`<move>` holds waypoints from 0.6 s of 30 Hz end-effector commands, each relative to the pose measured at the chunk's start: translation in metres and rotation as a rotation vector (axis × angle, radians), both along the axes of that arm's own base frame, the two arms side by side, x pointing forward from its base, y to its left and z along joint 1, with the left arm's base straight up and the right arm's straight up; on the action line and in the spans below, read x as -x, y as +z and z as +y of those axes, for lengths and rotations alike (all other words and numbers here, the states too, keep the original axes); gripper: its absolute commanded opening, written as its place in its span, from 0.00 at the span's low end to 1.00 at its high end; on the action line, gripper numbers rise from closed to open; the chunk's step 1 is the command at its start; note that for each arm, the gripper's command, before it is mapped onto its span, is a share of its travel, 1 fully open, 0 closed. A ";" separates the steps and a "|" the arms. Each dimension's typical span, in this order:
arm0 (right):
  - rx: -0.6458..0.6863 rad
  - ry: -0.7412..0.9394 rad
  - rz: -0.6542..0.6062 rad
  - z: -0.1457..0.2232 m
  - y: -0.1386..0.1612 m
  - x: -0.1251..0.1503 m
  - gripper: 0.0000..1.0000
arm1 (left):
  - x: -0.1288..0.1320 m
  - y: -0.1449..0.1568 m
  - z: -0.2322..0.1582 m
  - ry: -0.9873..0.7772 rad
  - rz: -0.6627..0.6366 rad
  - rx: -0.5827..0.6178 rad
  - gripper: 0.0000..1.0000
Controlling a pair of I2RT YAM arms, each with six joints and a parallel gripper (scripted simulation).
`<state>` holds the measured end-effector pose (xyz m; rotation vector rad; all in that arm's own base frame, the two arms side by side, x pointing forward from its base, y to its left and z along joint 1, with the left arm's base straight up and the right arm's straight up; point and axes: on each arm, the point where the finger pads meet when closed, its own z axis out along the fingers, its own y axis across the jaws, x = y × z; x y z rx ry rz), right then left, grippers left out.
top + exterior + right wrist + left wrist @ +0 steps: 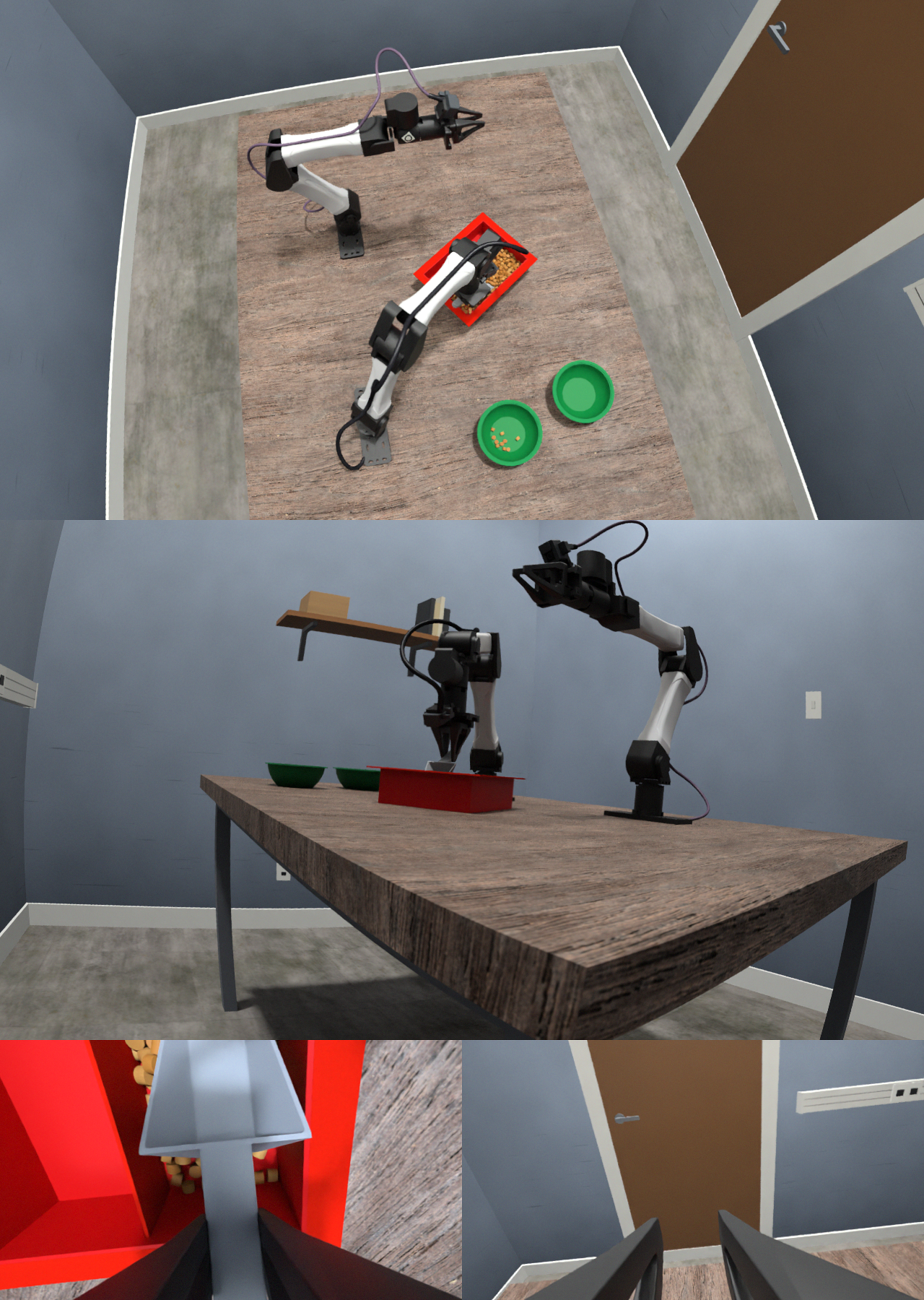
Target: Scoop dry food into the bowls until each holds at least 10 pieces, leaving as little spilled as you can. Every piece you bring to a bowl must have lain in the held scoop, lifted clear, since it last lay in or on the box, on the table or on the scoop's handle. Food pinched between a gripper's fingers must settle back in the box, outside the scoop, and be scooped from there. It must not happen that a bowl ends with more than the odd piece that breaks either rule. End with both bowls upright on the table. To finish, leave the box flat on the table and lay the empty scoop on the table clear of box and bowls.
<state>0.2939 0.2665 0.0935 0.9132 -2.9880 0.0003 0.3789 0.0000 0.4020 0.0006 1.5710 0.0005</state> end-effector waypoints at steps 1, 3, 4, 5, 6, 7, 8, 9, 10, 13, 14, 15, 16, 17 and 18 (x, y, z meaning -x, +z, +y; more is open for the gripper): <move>-0.070 0.005 -0.087 0.009 0.032 -0.012 0.00 | 0.003 0.011 0.000 0.000 -0.026 0.002 0.27; -0.070 0.005 -0.087 0.009 0.032 -0.012 0.00 | 0.003 0.011 0.000 0.000 -0.026 0.002 0.27; -0.071 0.005 -0.089 0.010 0.032 -0.013 0.00 | 0.003 0.011 0.000 0.000 -0.026 0.002 0.27; -0.071 0.005 -0.089 0.010 0.032 -0.013 0.00 | -0.007 -0.028 0.002 -0.006 0.071 0.022 0.27; -0.071 0.005 -0.089 0.010 0.032 -0.013 0.00 | -0.008 -0.024 -0.001 -0.021 0.055 0.034 0.27; -0.071 0.005 -0.089 0.010 0.032 -0.013 0.00 | -0.010 -0.023 -0.003 -0.037 0.040 0.047 0.27; -0.071 0.005 -0.089 0.010 0.032 -0.013 0.00 | -0.011 -0.024 -0.005 -0.055 0.039 0.062 0.27; -0.071 0.005 -0.089 0.010 0.032 -0.013 0.00 | -0.013 -0.030 -0.007 -0.074 0.047 0.080 0.27; -0.071 0.005 -0.089 0.010 0.032 -0.013 0.00 | -0.015 -0.036 -0.009 -0.095 0.058 0.100 0.27; -0.071 0.005 -0.089 0.010 0.032 -0.013 0.00 | -0.020 -0.047 -0.015 -0.150 0.067 0.155 0.27; -0.071 0.005 -0.089 0.010 0.032 -0.013 0.00 | -0.022 -0.053 -0.015 -0.164 0.076 0.172 0.27; -0.071 0.005 -0.089 0.010 0.032 -0.013 0.00 | -0.023 -0.060 -0.016 -0.177 0.090 0.189 0.27; -0.071 0.005 -0.089 0.010 0.032 -0.013 0.00 | -0.024 -0.068 -0.017 -0.190 0.105 0.206 0.27; -0.071 0.005 -0.089 0.010 0.032 -0.013 0.00 | -0.026 -0.074 -0.018 -0.203 0.117 0.224 0.27; -0.071 0.005 -0.089 0.010 0.032 -0.013 0.00 | -0.027 -0.082 -0.019 -0.216 0.132 0.242 0.27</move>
